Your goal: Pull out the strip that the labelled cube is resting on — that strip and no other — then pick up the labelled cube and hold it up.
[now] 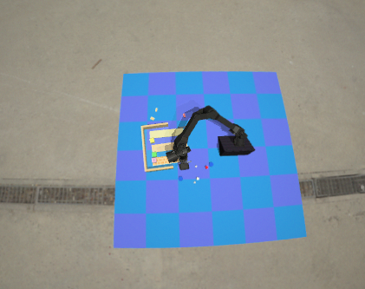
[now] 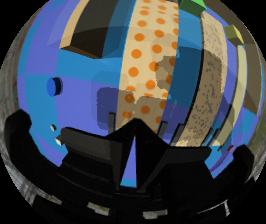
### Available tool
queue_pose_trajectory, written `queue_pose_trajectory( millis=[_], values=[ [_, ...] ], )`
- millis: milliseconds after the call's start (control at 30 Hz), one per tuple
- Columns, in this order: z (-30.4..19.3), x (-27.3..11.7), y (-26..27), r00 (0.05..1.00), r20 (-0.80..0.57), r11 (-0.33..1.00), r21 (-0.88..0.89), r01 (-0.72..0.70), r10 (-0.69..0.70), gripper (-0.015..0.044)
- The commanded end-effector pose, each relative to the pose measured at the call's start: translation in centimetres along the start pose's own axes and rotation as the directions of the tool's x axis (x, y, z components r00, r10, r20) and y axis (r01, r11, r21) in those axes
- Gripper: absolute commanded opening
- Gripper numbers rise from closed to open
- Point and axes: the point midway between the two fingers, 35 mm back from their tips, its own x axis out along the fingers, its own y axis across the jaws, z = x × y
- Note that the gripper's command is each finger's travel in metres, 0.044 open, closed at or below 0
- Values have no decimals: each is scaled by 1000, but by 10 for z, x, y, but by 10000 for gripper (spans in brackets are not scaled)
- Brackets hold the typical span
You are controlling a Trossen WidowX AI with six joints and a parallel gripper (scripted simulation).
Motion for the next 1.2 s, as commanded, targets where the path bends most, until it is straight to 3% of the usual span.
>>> queue_pose_trajectory(
  millis=[0,1167],
  values=[
    [0,5,-2,1000,-6,1000,2,4,-4,0],
    [-32,7,1,1000,-7,1000,1,4,-4,0]
  ],
)
